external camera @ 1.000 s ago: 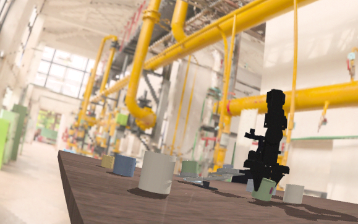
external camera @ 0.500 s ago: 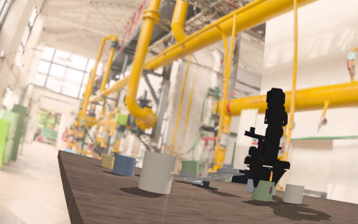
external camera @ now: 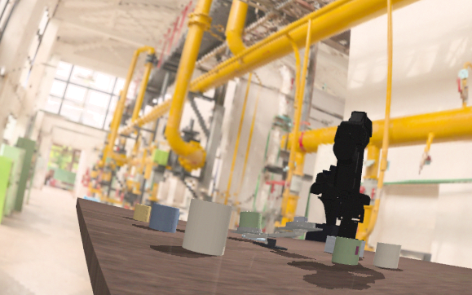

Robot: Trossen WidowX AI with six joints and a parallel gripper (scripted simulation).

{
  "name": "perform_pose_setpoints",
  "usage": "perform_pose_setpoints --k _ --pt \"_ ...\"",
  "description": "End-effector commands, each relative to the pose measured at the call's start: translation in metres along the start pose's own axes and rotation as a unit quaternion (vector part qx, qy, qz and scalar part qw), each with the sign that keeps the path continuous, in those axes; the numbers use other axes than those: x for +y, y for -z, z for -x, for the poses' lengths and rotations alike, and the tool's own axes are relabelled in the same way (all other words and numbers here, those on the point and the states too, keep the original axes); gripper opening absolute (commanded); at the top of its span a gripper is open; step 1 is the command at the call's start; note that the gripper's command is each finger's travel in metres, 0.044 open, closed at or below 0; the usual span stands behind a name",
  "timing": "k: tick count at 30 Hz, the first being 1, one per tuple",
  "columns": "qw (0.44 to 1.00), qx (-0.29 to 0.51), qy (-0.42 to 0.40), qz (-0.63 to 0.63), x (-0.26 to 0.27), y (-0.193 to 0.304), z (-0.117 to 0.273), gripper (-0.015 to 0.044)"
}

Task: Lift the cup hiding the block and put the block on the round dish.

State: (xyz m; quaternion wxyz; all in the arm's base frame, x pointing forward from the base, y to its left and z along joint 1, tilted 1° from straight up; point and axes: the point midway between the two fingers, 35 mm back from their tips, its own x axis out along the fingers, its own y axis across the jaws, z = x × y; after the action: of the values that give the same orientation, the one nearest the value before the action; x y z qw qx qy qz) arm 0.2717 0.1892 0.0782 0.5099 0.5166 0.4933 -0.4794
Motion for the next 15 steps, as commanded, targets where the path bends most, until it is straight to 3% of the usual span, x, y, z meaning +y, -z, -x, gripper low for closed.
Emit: perform_pose_setpoints --k 1,11,15 --pt "0.999 0.002 -0.006 0.033 0.010 -0.015 0.011 0.0260" --pt "0.980 -0.002 0.009 0.200 0.034 -0.098 0.042 0.0260" --pt "0.977 -0.002 0.010 0.211 0.035 -0.103 0.044 0.0260"
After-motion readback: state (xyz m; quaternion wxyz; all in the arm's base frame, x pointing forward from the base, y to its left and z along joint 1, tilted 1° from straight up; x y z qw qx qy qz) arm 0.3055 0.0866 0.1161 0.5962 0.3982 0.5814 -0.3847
